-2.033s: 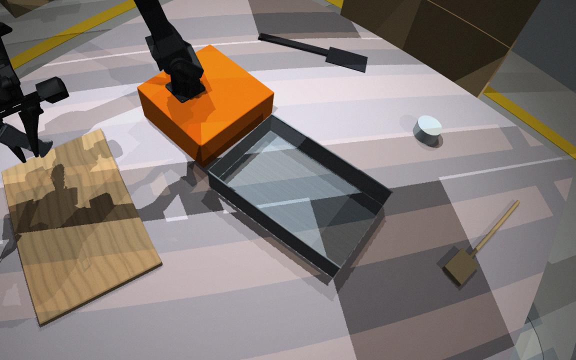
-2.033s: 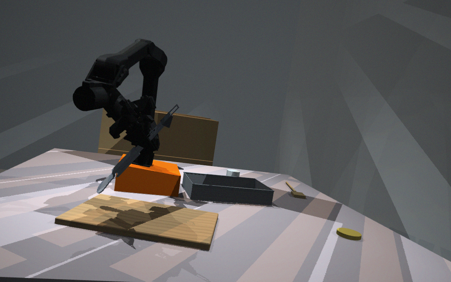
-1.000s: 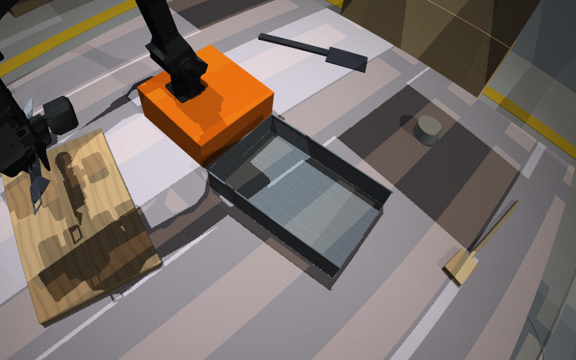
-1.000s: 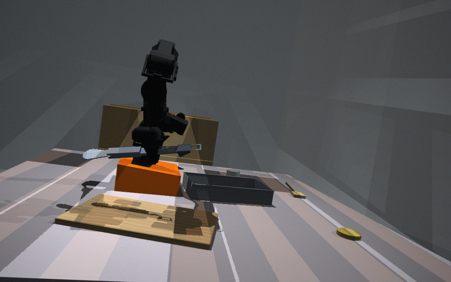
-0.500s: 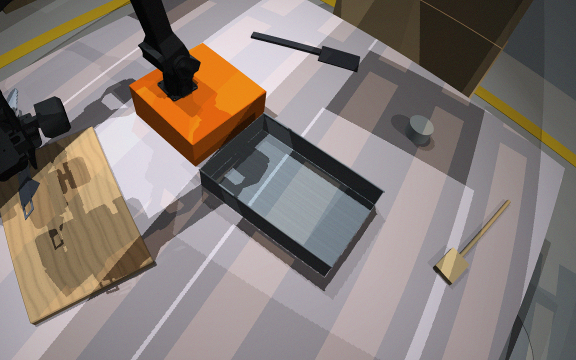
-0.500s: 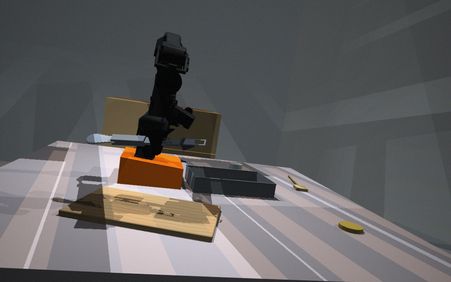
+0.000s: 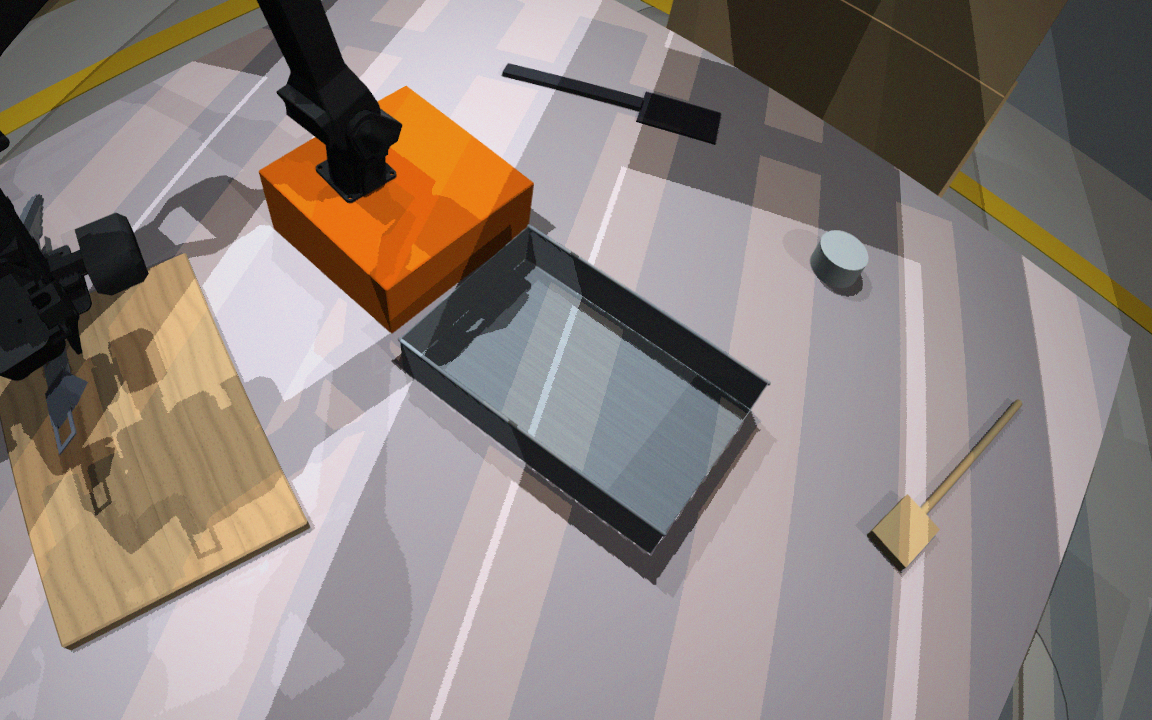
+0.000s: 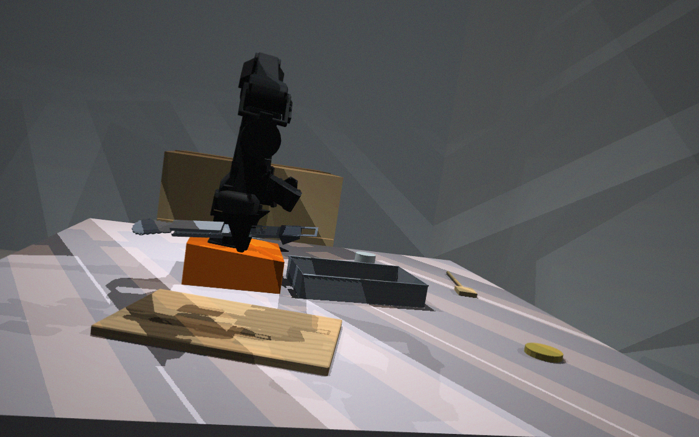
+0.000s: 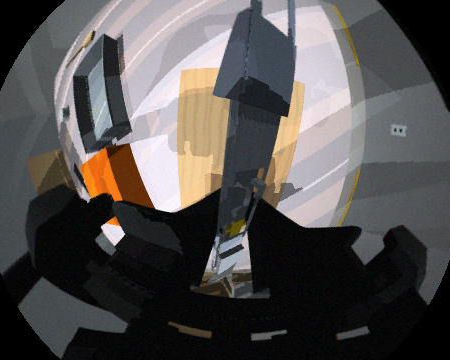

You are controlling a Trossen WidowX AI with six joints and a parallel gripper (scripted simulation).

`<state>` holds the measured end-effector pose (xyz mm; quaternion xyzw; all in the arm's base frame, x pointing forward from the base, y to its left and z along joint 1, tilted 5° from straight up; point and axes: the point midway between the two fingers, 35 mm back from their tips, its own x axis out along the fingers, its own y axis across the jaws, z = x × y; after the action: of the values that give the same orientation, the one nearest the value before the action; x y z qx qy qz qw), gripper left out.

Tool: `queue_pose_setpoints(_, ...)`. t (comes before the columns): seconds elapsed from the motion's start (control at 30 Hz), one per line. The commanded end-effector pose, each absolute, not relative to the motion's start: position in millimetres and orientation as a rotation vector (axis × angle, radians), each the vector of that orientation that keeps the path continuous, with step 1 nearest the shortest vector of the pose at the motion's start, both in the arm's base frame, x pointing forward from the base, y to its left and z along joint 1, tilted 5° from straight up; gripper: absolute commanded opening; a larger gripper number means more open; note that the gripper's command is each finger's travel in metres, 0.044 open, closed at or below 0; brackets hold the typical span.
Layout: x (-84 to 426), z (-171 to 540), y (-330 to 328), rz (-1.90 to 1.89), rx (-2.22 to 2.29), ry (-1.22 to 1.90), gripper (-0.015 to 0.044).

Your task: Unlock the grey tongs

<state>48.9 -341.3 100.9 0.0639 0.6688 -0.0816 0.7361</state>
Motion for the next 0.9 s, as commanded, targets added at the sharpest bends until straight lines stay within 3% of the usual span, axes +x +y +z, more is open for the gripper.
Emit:
queue_pose_setpoints(0.0,48.6,91.9,-342.5,-0.180,0.146,1.477,-0.0150)
queue_pose_setpoints(0.87,52.5,48.9,-344.8,-0.180,0.148,1.476,-0.0150)
